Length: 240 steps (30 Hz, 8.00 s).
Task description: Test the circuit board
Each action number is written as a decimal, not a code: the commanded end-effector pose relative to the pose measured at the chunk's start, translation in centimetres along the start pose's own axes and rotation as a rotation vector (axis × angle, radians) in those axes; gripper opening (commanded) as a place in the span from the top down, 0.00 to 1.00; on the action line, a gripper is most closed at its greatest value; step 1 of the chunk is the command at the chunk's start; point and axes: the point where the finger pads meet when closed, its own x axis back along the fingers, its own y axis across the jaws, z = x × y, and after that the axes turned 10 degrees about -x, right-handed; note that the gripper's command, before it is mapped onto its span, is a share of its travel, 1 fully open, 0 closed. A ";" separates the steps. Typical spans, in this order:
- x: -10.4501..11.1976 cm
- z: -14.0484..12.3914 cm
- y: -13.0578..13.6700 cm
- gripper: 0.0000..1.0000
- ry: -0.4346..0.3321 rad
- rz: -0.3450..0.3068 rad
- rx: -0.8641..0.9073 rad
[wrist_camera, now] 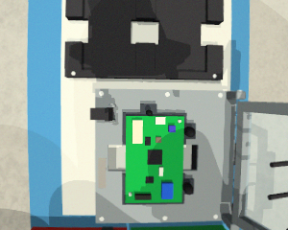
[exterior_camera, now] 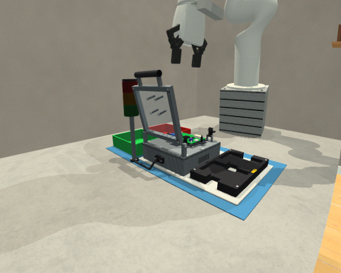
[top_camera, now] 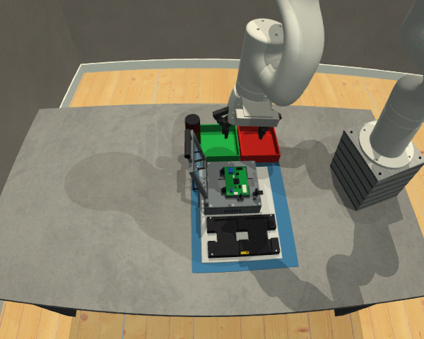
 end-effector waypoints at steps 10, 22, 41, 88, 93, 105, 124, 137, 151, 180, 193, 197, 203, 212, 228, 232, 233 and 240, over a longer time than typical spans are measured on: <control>2.9 -0.3 0.3 0.00 0.067 0.064 0.005; 2.9 -0.3 0.3 0.48 0.067 0.064 0.005; 2.5 1.1 8.0 0.48 0.067 0.064 0.005; 0.3 2.5 14.5 0.48 0.067 0.064 0.005; 0.3 2.5 14.5 0.48 0.067 0.064 0.005; -0.8 2.6 14.5 0.48 0.067 0.064 0.005; -3.8 2.8 14.4 0.48 0.067 0.064 0.005; -3.8 2.8 14.4 1.00 0.067 0.064 0.005; -3.8 2.8 14.4 1.00 0.067 0.064 0.005; -3.8 2.8 14.2 1.00 0.067 0.064 0.005; -3.5 2.5 13.2 1.00 0.067 0.064 0.005; -3.3 2.4 12.4 1.00 0.067 0.064 0.005; -3.1 2.2 11.3 1.00 0.067 0.064 0.005; -3.0 1.5 7.6 1.00 0.067 0.064 0.005; -6.0 0.2 -1.2 1.00 0.067 0.064 0.005; -6.5 0.1 -1.9 1.00 0.068 0.064 0.005; -6.5 0.1 -1.9 1.00 0.068 0.064 0.005; -7.2 0.0 -2.9 1.00 0.069 0.064 0.005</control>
